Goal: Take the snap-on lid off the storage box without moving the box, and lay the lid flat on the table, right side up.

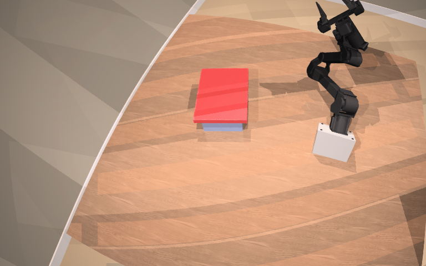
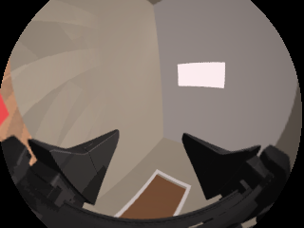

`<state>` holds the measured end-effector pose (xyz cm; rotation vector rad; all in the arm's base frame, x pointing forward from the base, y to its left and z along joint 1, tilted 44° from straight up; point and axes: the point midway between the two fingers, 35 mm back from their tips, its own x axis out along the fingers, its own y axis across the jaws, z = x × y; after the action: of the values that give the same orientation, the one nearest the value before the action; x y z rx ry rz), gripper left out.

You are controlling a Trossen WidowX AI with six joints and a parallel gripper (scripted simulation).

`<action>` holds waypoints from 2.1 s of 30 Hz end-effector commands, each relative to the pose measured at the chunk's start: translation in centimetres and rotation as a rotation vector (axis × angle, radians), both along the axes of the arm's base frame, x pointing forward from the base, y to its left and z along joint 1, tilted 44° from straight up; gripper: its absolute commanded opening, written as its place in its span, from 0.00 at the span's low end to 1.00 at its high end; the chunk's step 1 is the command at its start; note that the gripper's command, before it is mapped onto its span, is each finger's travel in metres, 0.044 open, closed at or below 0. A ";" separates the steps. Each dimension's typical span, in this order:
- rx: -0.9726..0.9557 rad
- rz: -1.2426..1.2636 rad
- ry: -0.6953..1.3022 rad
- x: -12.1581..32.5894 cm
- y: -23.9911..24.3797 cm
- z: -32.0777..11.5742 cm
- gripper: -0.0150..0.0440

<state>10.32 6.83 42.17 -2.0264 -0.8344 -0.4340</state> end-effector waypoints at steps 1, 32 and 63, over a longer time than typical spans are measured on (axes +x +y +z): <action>-0.013 -0.011 -0.008 0.0 0.1 0.0 0.89; -2.478 -0.847 -0.462 16.6 6.6 -14.4 0.65; -3.284 0.214 -0.238 19.4 -11.2 -30.7 0.65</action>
<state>30.38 -2.16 14.18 0.7204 0.4638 -0.6424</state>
